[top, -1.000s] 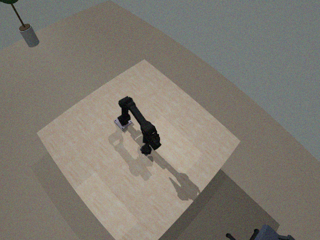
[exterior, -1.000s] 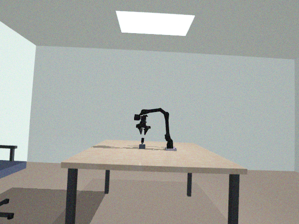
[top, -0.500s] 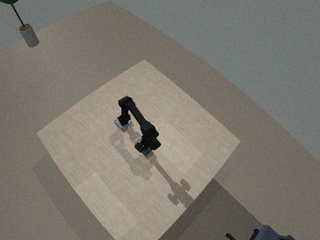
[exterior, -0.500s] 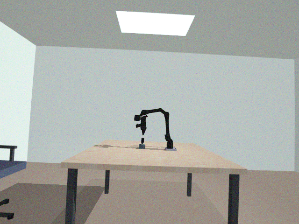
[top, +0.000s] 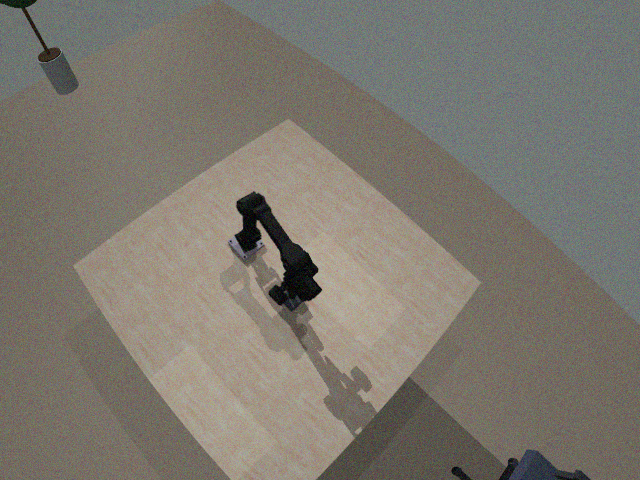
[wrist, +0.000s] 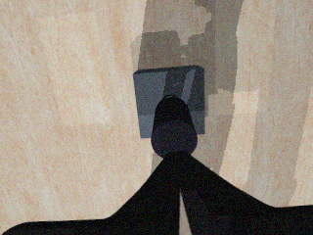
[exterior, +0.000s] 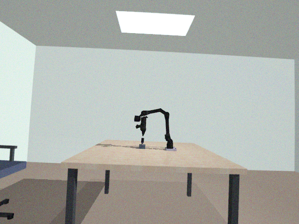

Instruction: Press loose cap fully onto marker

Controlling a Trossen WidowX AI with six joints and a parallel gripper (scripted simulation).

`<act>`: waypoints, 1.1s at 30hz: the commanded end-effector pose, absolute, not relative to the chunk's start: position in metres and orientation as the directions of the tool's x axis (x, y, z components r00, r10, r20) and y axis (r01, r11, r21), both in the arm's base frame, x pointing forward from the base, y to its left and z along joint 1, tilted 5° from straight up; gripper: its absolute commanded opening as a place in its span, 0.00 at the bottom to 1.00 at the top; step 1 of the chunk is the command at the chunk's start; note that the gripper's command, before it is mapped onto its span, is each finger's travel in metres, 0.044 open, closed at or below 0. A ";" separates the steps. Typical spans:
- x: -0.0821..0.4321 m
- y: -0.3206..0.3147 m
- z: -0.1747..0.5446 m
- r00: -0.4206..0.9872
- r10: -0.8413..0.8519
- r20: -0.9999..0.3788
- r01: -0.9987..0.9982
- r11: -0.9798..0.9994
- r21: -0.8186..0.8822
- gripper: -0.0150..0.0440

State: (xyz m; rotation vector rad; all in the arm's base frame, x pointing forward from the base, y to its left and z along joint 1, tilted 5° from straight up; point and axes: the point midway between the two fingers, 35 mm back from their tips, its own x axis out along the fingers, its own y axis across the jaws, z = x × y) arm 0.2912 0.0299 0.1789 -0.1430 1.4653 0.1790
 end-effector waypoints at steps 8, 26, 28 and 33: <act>0.293 0.030 0.163 0.097 0.033 -0.995 -0.204 0.979 0.013 0.25; 0.295 0.031 0.152 0.105 0.033 -0.994 -0.206 0.978 0.010 0.25; 0.295 0.031 0.152 0.105 0.033 -0.994 -0.206 0.978 0.010 0.25; 0.295 0.030 0.191 0.112 0.033 -0.993 -0.205 0.979 0.010 0.25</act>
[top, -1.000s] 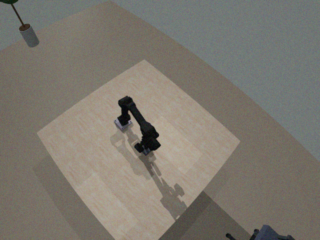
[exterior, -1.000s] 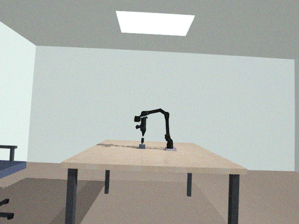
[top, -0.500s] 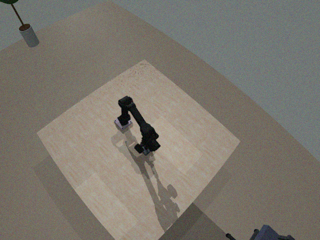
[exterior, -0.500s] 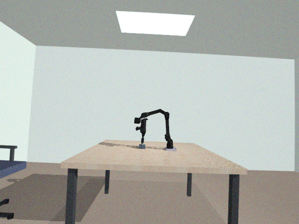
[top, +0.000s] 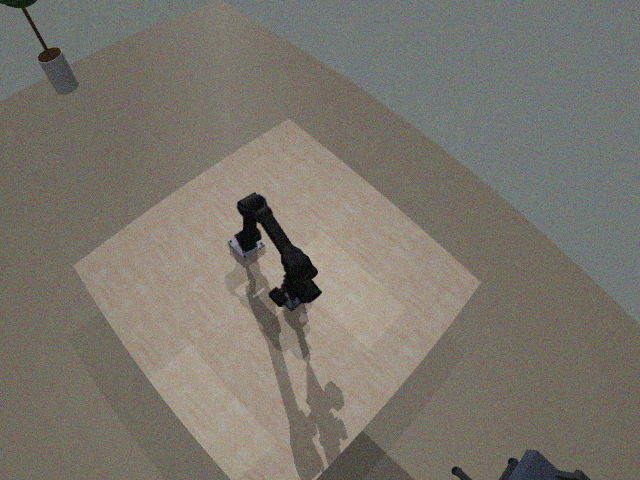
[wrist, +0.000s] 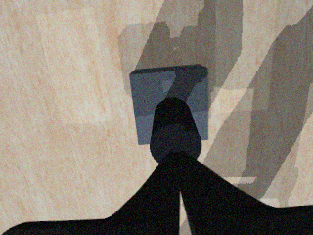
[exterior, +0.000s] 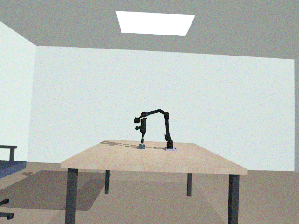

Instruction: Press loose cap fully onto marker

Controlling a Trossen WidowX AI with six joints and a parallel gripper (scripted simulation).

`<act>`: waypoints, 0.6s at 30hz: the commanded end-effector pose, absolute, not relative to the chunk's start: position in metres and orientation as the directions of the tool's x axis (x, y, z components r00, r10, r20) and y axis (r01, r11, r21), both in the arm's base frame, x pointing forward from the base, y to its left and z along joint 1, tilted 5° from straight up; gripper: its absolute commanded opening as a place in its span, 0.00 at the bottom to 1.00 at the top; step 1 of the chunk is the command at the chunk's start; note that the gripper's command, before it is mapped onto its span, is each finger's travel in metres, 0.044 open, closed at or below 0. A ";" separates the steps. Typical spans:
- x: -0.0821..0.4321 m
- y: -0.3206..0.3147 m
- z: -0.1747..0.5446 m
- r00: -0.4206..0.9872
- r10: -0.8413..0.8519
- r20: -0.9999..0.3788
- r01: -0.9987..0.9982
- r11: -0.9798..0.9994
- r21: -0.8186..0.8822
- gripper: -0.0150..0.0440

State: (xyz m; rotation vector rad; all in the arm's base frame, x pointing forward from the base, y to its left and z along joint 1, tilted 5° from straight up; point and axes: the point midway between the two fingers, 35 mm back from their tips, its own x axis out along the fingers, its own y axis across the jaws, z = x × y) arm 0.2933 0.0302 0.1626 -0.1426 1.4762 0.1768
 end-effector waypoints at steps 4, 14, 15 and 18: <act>0.288 0.028 0.234 0.119 0.034 -0.992 -0.203 0.979 0.009 0.25; 0.286 0.028 0.241 0.120 0.034 -0.992 -0.203 0.979 0.009 0.48; 0.286 0.028 0.241 0.120 0.034 -0.992 -0.203 0.979 0.009 0.52; 0.286 0.028 0.241 0.120 0.034 -0.992 -0.203 0.979 0.009 0.65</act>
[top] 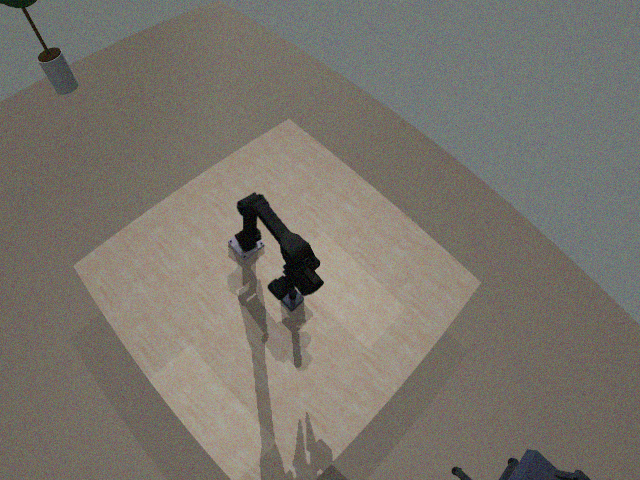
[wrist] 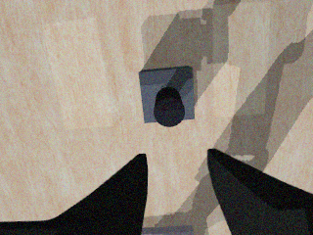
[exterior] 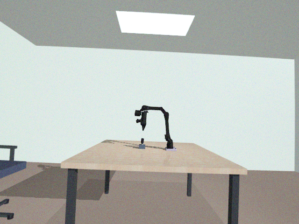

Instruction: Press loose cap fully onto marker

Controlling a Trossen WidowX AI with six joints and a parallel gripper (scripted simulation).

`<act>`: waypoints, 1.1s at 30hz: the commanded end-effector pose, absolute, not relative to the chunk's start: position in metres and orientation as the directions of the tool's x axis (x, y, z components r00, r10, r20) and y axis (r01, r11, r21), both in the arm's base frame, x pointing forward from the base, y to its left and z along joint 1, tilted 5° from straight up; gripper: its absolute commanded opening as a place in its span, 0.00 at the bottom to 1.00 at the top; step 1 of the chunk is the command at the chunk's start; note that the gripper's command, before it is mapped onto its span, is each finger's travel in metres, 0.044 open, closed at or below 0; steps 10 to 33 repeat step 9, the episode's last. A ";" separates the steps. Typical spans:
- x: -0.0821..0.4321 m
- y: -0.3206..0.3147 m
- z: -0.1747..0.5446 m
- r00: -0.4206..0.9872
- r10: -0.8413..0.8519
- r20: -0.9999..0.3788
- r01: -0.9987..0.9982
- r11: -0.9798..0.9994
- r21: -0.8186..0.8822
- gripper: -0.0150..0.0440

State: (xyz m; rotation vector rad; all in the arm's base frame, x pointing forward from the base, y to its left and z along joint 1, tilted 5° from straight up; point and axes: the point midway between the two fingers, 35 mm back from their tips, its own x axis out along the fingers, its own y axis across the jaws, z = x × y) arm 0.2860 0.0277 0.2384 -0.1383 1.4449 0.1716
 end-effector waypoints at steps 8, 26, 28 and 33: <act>0.286 0.028 0.241 0.120 0.034 -0.992 -0.203 0.979 0.009 1.00; 0.286 0.028 0.241 0.120 0.034 -0.992 -0.203 0.979 0.009 1.00; 0.286 0.028 0.241 0.120 0.034 -0.992 -0.203 0.979 0.009 1.00; 0.286 0.028 0.241 0.120 0.034 -0.992 -0.203 0.979 0.009 1.00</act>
